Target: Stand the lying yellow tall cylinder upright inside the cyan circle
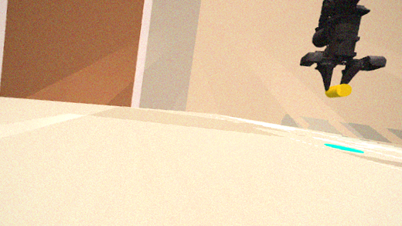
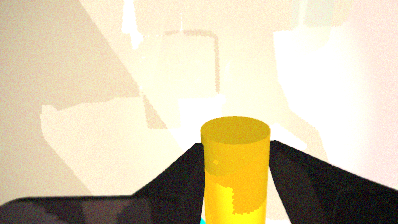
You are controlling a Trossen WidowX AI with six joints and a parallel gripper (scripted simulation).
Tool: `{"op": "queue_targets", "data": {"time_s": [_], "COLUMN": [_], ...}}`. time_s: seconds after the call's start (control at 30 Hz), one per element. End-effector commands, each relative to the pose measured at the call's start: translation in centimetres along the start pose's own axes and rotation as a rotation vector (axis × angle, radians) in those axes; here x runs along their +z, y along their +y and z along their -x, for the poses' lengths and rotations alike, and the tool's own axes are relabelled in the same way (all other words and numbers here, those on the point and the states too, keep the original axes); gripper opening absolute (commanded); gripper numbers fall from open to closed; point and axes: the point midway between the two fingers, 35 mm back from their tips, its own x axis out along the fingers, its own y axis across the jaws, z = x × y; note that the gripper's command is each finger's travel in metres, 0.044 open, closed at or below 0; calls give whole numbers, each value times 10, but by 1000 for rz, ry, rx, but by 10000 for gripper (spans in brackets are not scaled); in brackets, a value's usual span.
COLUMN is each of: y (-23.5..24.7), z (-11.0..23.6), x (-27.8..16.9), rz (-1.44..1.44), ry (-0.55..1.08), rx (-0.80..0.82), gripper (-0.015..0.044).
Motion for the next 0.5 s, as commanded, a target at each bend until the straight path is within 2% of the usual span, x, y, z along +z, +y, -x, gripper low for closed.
{"op": "queue_targets", "data": {"time_s": [0.0, 0.47], "y": [4, 24], "z": [0, 8], "x": [-11, -51], "rz": [41, 231], "ry": [10, 9], "rx": [0, 1], "gripper": [105, 105]}}
